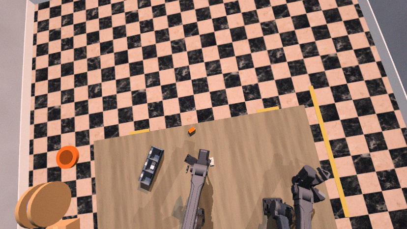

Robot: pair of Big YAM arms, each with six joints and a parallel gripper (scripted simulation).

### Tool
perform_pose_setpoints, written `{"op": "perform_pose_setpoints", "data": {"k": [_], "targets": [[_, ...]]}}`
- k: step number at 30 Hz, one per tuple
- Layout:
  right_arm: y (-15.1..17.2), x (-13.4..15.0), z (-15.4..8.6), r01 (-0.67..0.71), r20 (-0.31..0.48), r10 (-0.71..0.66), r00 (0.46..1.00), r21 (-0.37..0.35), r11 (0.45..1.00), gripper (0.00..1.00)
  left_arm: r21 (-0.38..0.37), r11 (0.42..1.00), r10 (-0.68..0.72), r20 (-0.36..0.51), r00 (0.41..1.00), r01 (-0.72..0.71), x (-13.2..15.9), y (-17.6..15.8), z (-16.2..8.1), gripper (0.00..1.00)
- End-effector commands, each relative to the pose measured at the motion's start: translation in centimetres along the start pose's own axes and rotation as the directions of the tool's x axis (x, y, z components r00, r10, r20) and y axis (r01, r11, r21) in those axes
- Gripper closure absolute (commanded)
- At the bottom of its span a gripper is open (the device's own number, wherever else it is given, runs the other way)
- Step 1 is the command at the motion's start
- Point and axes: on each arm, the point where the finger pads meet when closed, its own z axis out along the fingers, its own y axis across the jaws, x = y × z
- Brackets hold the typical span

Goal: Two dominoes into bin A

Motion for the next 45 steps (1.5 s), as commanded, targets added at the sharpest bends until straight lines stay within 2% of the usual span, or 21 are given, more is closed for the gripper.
{"op": "perform_pose_setpoints", "data": {"k": [1, 5, 6, 7, 11, 13, 14, 17, 21, 28, 30, 31, 45], "targets": [[0.3, -0.2, 0.1, -0.009, 0.006, 0.009, 1.0, 0.0, 1.0, 0.0, 0.018, 0.987, 0.157, 0.009, 0.988, -0.157, 1.6, -3.9, -1.2, 0.61], [0.3, -0.2, 0.1, -0.009, 0.006, 0.009, 1.0, 0.0, 1.0, 0.0, 0.016, 0.956, 0.291, 0.011, 0.957, -0.291, 4.1, -5.3, -1.2, 0.61], [0.3, -0.2, 0.1, -0.009, 0.006, 0.009, 1.0, 0.0, 1.0, 0.0, 0.008, 0.944, 0.328, 0.004, 0.945, -0.328, 4.5, -3.1, 0.6, 0.61], [0.3, -0.2, 0.1, -0.009, 0.006, 0.009, 1.0, 0.0, 1.0, 0.0, 0.013, 0.931, 0.366, 0.009, 0.931, -0.366, 3.7, -3.0, -0.3, 0.61], [0.3, -0.2, 0.1, -0.009, 0.006, 0.009, 1.0, 0.0, 1.0, 0.0, 0.013, 0.875, 0.484, 0.01, 0.875, -0.485, 3.4, -2.4, -0.5, 0.61], [0.3, -0.2, 0.1, -0.009, 0.006, 0.009, 1.0, 0.0, 1.0, 0.0, 0.013, 0.875, 0.484, 0.01, 0.875, -0.485, 3.4, -2.4, -0.5, 0.61], [0.3, -0.2, 0.1, -0.009, 0.006, 0.009, 1.0, 0.0, 1.0, 0.0, 0.012, 0.844, 0.536, 0.013, 0.844, -0.536, 3.4, -2.4, -0.5, 0.61], [0.3, -0.2, 0.1, -0.009, 0.006, 0.009, 1.0, 0.0, 1.0, 0.0, 0.012, 0.806, 0.592, 0.015, 0.806, -0.592, 4.5, -2.5, -0.5, 0.61], [0.3, -0.2, 0.1, -0.009, 0.006, 0.009, 1.0, 0.0, 1.0, 0.0, 0.013, 0.736, 0.677, 0.018, 0.736, -0.677, 3.7, -2.3, -0.5, 0.61], [0.3, -0.2, 0.1, -0.009, 0.006, 0.009, 1.0, 0.0, 1.0, 0.0, 0.015, 0.598, 0.801, 0.022, 0.598, -0.801, 4.3, -2.3, -0.3, 0.61], [0.3, -0.2, 0.1, -0.009, 0.006, 0.009, 1.0, 0.0, 1.0, 0.0, 0.015, 0.598, 0.801, 0.022, 0.598, -0.801, 4.3, -2.3, -0.3, 0.61], [0.3, -0.2, 0.1, -0.009, 0.006, 0.009, 1.0, 0.0, 1.0, 0.0, 0.016, 0.545, 0.838, 0.02, 0.545, -0.838, 4.4, -2.3, -0.2, 0.61], [0.3, -0.2, 0.1, -0.009, 0.006, 0.009, 1.0, 0.0, 1.0, 0.0, 0.006, 0.539, 0.843, 0.0, 0.539, -0.843, 4.2, -2.4, 0.8, 0.61]]}}
